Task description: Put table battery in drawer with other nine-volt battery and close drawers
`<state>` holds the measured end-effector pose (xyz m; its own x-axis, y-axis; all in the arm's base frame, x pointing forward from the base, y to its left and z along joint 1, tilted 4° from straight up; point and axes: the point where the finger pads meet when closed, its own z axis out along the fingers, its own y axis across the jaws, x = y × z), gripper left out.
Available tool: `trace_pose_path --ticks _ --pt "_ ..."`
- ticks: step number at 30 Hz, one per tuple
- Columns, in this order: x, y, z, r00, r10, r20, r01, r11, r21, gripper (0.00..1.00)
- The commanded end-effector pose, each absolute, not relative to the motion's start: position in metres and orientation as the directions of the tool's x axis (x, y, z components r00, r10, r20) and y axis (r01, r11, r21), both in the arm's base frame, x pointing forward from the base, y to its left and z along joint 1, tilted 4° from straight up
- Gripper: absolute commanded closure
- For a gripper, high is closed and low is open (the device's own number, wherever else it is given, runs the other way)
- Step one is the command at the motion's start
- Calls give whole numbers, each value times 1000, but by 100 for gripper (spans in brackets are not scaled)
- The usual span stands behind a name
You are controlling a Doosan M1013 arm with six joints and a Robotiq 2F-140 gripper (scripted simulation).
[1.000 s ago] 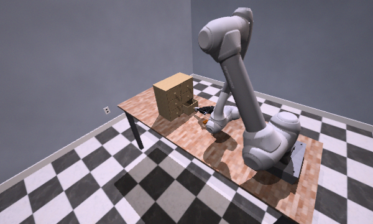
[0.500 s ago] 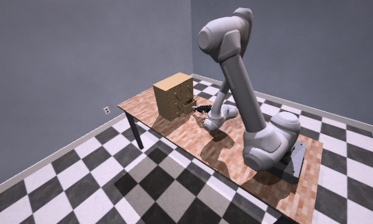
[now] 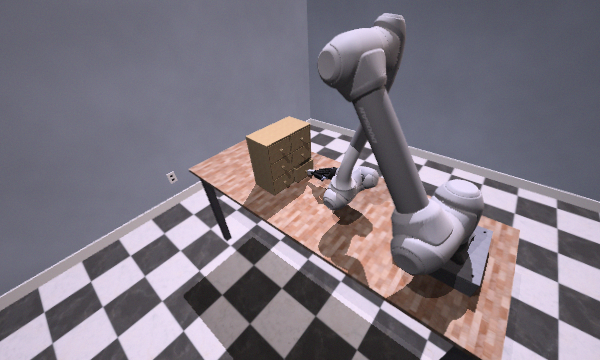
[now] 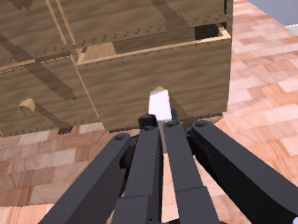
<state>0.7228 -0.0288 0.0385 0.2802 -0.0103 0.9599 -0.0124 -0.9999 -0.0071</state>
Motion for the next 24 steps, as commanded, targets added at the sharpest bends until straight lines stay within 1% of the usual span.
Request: trace_pose_path --ticks 1,24 --pt "728 -29 39 280 -10 960 -12 -1000 -7 100" --pt "743 -29 40 280 -10 960 -12 -1000 -7 100"
